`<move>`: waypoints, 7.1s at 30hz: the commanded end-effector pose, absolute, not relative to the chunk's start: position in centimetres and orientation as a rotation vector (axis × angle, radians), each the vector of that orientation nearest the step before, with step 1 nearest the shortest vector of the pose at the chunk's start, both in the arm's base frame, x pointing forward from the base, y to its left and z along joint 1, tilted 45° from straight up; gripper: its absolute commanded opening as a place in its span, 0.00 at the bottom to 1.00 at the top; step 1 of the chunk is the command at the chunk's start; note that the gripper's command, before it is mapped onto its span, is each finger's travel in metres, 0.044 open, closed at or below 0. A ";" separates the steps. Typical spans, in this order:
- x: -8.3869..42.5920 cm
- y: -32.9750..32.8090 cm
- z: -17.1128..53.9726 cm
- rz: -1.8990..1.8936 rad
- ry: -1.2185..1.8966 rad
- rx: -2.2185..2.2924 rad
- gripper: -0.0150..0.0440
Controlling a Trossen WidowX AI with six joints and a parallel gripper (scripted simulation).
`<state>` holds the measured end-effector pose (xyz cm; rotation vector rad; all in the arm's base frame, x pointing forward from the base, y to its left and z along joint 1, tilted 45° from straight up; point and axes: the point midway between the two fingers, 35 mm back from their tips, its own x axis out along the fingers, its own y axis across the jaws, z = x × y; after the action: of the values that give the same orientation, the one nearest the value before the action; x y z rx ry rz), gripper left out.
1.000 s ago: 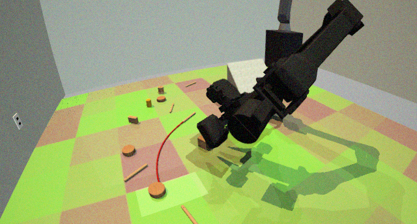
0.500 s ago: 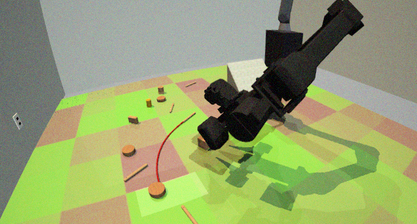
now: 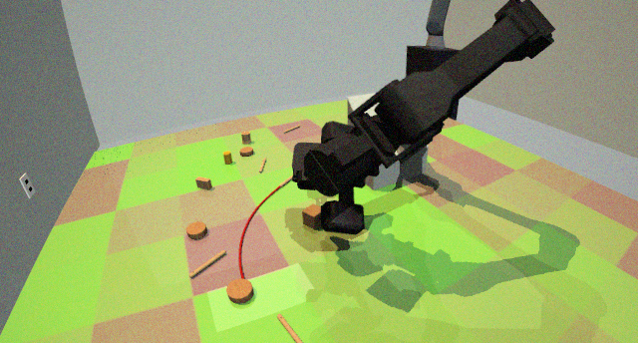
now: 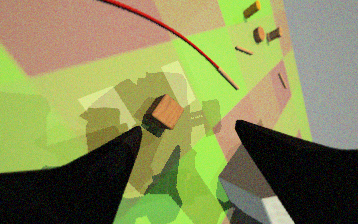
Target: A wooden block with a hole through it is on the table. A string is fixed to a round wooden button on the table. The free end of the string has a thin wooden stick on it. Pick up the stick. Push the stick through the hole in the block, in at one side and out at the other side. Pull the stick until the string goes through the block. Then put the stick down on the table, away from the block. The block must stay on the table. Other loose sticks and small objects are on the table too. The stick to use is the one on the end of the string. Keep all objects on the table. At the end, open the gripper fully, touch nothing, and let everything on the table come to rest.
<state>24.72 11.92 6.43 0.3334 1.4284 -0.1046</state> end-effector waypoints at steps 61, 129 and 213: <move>27.0 9.8 4.9 1.686 0.365 -0.877 0.82; 27.1 9.8 4.9 1.685 0.365 -0.877 0.25; 29.5 -1.5 -6.2 -1.747 1.563 2.173 0.60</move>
<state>29.43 -1.42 -6.19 2.1734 1.5698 -1.7412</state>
